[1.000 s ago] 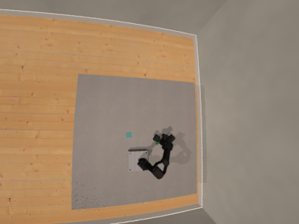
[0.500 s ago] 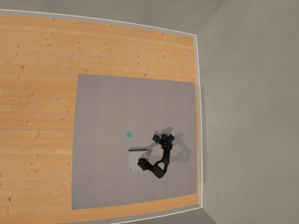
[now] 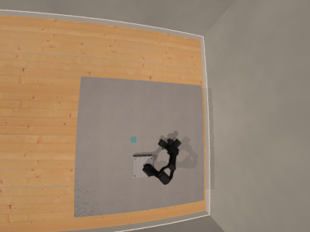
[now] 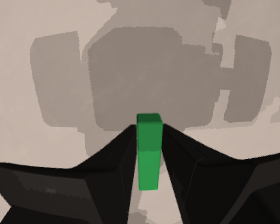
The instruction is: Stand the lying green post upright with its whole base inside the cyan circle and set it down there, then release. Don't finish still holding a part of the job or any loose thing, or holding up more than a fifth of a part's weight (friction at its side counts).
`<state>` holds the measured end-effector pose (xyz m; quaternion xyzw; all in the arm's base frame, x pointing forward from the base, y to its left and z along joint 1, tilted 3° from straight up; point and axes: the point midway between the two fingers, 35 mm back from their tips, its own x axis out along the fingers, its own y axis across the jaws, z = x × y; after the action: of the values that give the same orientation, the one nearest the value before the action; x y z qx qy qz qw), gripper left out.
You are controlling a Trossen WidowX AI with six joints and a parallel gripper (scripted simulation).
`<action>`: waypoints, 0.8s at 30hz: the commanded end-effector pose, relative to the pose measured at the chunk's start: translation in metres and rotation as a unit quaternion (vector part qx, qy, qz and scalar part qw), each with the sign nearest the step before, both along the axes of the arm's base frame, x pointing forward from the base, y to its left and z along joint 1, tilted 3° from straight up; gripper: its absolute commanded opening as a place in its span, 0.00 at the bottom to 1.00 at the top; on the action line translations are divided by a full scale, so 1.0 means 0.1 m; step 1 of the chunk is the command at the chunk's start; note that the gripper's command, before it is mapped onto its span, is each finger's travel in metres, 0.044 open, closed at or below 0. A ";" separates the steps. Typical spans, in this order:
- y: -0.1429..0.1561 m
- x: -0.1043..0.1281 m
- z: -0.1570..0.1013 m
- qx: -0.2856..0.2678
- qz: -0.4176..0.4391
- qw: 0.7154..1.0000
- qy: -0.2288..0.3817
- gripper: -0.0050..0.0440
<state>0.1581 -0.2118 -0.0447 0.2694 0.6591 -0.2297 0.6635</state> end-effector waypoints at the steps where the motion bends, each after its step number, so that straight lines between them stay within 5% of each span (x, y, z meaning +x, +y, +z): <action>1: 0.00 0.00 -0.01 0.000 -0.002 1.000 0.001 0.23; 6: 0.00 0.00 -0.01 0.000 -0.002 1.000 0.001 0.15; 24: -0.08 0.03 0.42 0.000 -0.002 1.000 0.001 0.15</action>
<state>0.1581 -0.2142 -0.0184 0.2753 0.6644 -0.2274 0.6566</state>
